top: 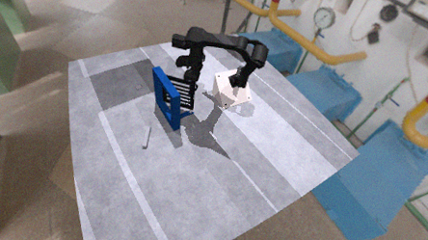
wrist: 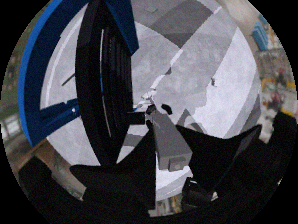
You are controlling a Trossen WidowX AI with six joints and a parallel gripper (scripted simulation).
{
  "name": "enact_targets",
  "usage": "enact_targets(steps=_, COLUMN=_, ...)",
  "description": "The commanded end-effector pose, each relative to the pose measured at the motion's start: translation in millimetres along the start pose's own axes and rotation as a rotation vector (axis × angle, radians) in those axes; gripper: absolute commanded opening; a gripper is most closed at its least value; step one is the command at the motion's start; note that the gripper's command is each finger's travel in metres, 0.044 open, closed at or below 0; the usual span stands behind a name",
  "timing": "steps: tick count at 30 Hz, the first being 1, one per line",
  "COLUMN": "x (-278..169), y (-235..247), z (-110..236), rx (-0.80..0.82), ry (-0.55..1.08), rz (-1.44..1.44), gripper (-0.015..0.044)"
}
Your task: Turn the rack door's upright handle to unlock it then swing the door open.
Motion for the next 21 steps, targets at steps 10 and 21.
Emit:
enact_targets(steps=10, x=14, y=-22, z=-1, rx=0.003, ry=-0.003, rz=0.223, gripper=0.0008)
enact_targets(steps=21, x=30, y=-41, z=-1, rx=0.002, ry=-0.004, rz=0.397, gripper=0.0008)
Point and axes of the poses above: the point midway between the two fingers, 35 mm back from their tips, its own z axis back along the fingers, its own y axis across the jaws, x = y × z, the point moved 1 cm from there along z, back along the fingers, and after that the axes turned 15 degrees about -z, right-handed, at the moved point
